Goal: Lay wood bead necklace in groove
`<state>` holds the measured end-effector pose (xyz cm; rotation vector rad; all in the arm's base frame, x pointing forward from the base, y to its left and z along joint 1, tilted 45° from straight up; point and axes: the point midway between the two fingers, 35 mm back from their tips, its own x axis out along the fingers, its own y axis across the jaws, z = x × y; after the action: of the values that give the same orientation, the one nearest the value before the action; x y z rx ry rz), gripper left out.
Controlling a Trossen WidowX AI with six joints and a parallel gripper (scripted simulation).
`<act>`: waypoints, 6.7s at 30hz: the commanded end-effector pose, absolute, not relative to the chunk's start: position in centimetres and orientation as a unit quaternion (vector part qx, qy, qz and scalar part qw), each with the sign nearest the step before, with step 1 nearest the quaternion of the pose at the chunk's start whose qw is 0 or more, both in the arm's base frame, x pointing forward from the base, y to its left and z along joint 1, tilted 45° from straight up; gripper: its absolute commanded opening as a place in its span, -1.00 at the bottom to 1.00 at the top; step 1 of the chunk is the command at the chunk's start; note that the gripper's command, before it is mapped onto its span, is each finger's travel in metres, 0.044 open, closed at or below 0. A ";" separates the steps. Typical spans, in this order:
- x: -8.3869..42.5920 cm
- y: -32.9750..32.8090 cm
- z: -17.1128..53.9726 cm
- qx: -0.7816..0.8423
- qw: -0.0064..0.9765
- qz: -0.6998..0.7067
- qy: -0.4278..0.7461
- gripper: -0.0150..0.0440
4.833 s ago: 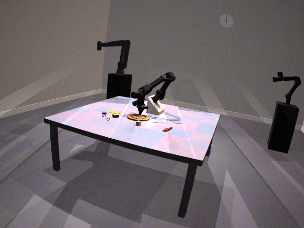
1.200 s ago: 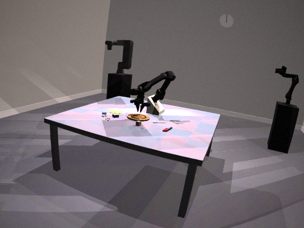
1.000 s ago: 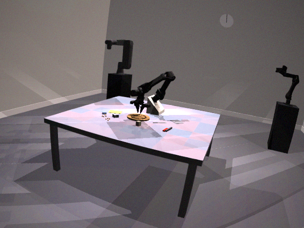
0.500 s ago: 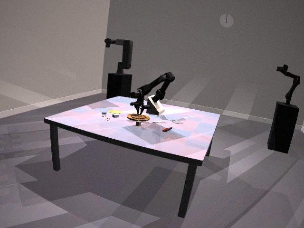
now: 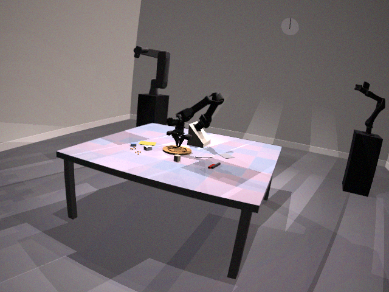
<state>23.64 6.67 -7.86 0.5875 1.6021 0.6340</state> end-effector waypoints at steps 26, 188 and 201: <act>23.7 6.7 -7.8 0.255 0.614 0.275 0.695 -0.49; 31.3 6.2 -9.5 0.270 0.609 0.258 0.700 -0.49; 31.2 5.8 -9.0 0.273 0.605 0.258 0.702 -0.49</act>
<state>31.09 5.92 -9.20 0.6333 1.6290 0.5940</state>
